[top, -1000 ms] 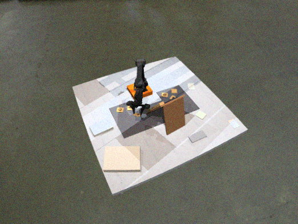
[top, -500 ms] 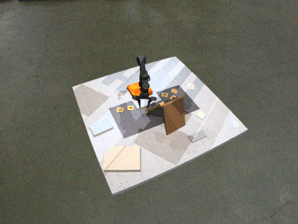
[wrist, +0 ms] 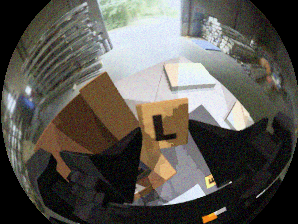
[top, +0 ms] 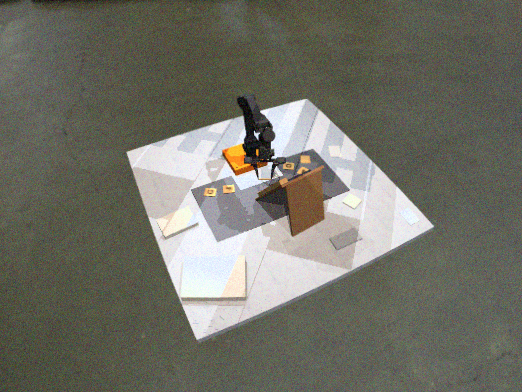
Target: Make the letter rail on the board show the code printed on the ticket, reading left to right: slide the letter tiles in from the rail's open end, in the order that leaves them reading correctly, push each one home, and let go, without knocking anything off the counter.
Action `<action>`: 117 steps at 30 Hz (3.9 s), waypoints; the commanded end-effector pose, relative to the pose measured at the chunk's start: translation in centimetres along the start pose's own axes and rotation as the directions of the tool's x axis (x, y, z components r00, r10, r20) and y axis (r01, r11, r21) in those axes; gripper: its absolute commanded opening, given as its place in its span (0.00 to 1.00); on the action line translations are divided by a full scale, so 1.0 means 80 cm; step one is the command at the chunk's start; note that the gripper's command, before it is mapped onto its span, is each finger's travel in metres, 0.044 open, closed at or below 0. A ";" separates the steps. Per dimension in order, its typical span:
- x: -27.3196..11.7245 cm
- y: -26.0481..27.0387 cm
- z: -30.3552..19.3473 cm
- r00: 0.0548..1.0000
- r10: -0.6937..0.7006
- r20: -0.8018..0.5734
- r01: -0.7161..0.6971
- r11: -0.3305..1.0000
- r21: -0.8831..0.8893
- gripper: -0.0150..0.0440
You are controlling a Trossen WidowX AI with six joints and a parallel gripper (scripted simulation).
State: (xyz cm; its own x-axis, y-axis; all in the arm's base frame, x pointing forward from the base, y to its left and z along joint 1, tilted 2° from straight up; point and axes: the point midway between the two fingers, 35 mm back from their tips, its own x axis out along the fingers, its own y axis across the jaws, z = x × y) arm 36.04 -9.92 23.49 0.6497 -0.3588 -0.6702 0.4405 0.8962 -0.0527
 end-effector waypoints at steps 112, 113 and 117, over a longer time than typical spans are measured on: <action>-0.093 0.340 -0.233 0.898 0.440 0.020 -0.411 0.852 -0.325 0.25; -0.093 0.340 -0.232 0.898 0.440 0.020 -0.411 0.852 -0.325 0.25; -0.092 0.338 -0.232 0.898 0.440 0.020 -0.411 0.852 -0.325 0.25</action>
State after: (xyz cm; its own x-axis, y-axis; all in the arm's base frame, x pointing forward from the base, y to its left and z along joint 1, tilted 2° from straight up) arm 31.72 21.90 13.30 0.7901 0.0645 -0.6096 -0.0887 0.9960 -0.0096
